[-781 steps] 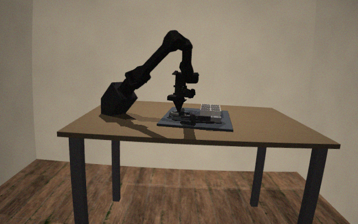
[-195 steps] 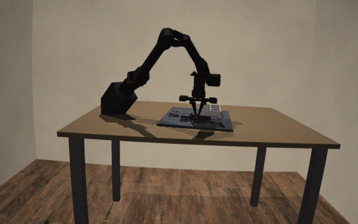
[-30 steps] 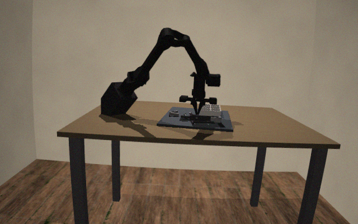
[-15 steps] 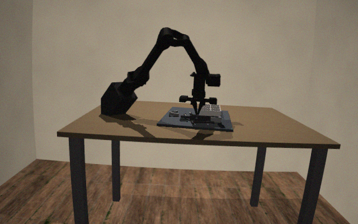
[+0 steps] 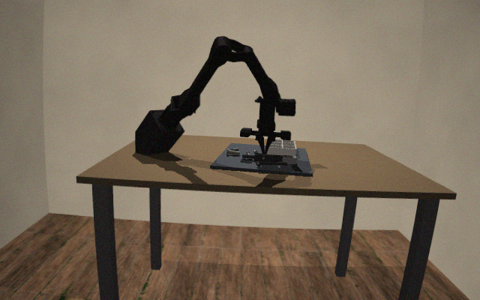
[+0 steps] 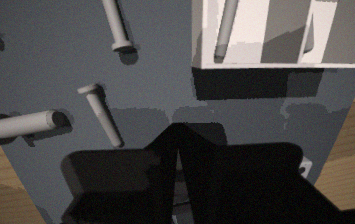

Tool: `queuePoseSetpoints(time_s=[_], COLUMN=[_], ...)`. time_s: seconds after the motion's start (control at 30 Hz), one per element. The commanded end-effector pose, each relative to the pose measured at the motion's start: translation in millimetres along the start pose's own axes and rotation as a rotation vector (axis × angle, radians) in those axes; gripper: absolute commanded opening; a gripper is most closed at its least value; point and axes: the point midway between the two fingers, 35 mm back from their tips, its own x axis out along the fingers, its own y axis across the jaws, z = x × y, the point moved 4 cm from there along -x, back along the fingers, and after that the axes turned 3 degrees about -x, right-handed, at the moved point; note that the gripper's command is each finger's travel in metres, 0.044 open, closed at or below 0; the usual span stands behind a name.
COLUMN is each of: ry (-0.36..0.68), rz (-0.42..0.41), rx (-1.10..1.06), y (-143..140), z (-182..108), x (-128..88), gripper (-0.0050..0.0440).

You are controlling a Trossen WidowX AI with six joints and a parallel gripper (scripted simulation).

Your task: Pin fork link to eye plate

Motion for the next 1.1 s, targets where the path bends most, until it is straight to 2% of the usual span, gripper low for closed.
queuePoseSetpoints(time_s=[0.0, 1.07], ry=[0.012, 0.012], rz=[0.0, 0.0], rx=[0.005, 0.005], y=[-0.2, 0.4], z=[-4.4, -15.3], x=[0.9, 0.8], gripper=[0.0, 0.0])
